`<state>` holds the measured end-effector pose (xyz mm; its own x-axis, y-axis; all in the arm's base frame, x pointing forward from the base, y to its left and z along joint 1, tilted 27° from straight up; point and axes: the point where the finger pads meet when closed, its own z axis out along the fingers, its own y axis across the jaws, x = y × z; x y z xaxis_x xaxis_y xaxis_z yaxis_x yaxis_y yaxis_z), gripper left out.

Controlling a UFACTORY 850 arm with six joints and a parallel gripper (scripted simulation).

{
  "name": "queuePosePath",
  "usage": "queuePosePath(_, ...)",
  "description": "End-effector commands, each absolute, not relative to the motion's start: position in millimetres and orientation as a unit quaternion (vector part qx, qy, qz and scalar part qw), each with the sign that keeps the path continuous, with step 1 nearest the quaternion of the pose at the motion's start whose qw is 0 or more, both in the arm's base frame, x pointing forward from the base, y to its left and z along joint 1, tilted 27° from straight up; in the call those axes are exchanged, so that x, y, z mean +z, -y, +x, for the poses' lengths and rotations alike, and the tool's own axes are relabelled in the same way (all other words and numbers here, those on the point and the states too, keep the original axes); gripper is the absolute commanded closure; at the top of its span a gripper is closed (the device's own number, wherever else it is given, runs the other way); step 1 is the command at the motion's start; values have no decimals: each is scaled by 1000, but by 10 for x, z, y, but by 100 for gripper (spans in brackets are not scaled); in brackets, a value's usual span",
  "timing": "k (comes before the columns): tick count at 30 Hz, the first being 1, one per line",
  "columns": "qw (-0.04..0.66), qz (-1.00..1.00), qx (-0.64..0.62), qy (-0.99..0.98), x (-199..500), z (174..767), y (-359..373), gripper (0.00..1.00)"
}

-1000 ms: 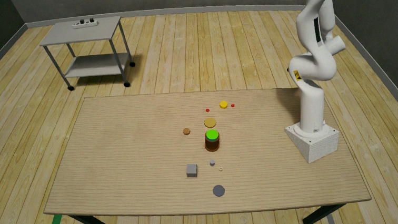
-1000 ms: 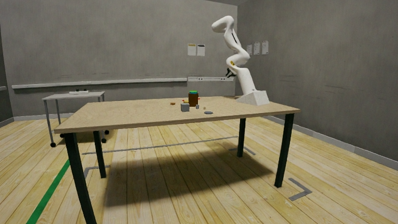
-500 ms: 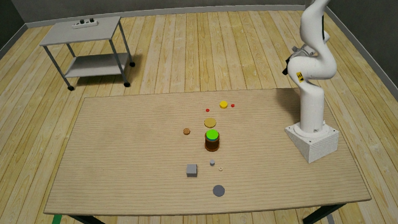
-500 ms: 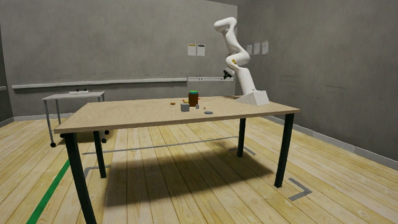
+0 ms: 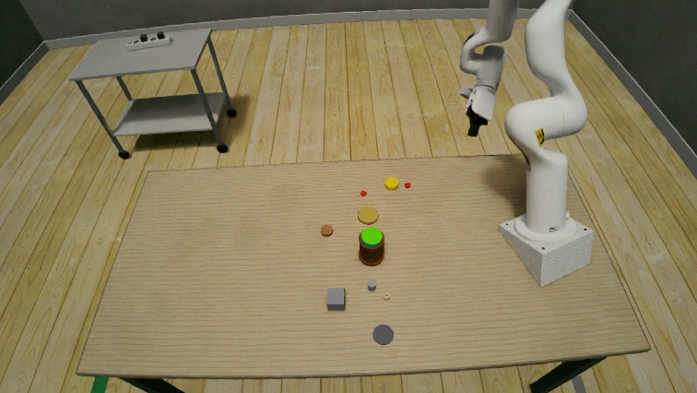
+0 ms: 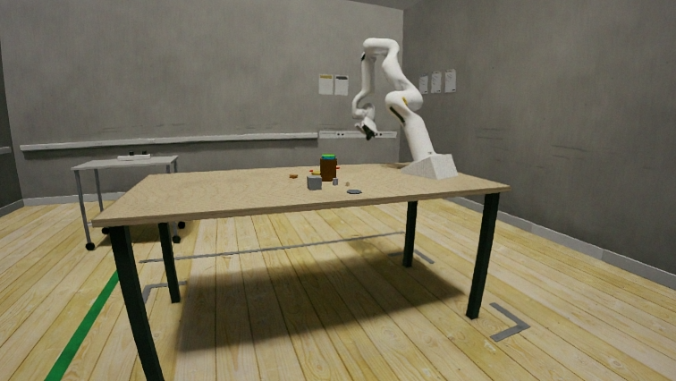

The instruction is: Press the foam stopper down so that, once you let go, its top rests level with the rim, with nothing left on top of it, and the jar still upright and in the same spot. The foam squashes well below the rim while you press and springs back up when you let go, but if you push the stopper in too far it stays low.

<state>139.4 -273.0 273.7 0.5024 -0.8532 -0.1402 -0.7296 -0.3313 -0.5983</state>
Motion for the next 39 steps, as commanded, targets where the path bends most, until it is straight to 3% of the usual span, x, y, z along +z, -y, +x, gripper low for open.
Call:
queuePosePath(1,291,-843,-43,-450,2690,1719,2824,100)
queuePosePath(8,223,-909,27,-352,2618,2658,2827,100)
queuePosePath(11,223,-909,27,-352,2618,2658,2827,100)
queuePosePath(13,181,-936,48,-297,2586,3225,2697,100)
queuePosePath(18,139,-959,57,-241,2559,3810,2456,100)
queuePosePath(26,61,-989,47,-126,2528,4846,1678,100)
queuePosePath(28,61,-989,47,-126,2528,4846,1678,100)
queuePosePath(29,45,-993,39,-98,2517,5185,1329,100)
queuePosePath(36,6,-1000,7,-15,2510,5763,423,100)
queuePosePath(39,-41,-993,17,113,2289,5833,-42,100)
